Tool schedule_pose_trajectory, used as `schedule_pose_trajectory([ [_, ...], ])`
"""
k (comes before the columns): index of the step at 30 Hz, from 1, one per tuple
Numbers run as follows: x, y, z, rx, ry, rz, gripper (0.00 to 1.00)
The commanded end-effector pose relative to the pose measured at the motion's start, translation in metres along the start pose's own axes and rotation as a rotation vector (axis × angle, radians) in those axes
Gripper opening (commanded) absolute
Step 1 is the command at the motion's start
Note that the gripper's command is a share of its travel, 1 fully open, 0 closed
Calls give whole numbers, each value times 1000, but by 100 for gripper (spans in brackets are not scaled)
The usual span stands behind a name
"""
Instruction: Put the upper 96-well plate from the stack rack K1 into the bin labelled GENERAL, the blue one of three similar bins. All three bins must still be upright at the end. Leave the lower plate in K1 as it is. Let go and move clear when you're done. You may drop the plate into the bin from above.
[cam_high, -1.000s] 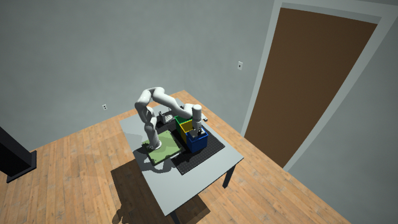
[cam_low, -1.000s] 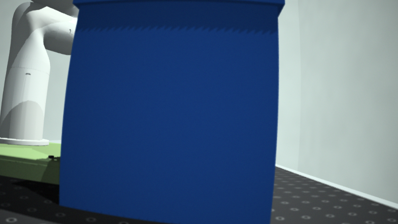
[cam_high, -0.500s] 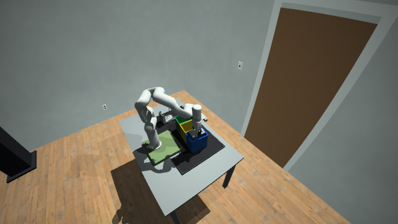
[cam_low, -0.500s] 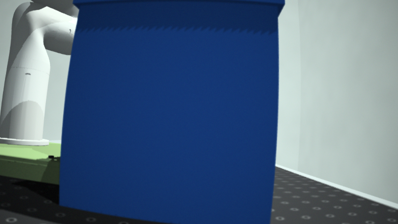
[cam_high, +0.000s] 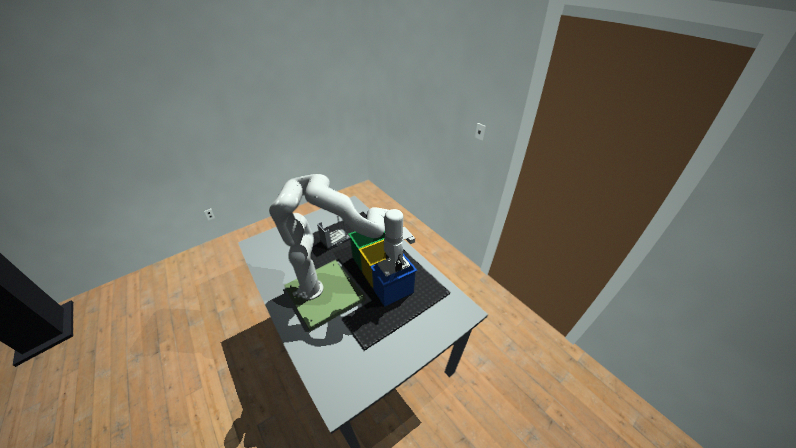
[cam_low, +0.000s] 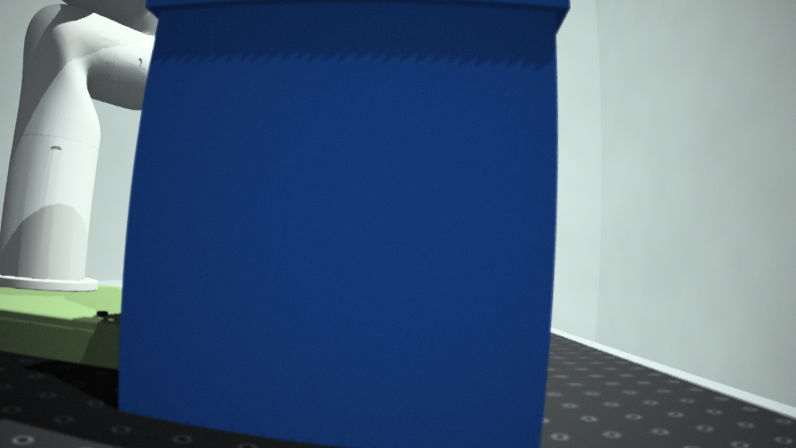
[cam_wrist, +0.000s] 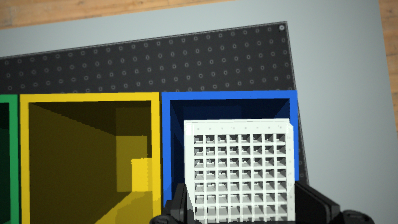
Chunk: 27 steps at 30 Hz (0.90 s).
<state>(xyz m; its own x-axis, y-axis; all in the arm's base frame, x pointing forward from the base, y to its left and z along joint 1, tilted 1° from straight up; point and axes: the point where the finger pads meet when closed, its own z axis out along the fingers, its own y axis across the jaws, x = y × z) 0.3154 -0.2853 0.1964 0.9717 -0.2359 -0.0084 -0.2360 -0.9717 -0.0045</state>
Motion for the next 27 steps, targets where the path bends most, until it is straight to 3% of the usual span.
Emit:
schedule_pose_trajectory([
  [1,1,0,-1,-2,4,0,0],
  [27,1,0,3,-2,4,0,0],
])
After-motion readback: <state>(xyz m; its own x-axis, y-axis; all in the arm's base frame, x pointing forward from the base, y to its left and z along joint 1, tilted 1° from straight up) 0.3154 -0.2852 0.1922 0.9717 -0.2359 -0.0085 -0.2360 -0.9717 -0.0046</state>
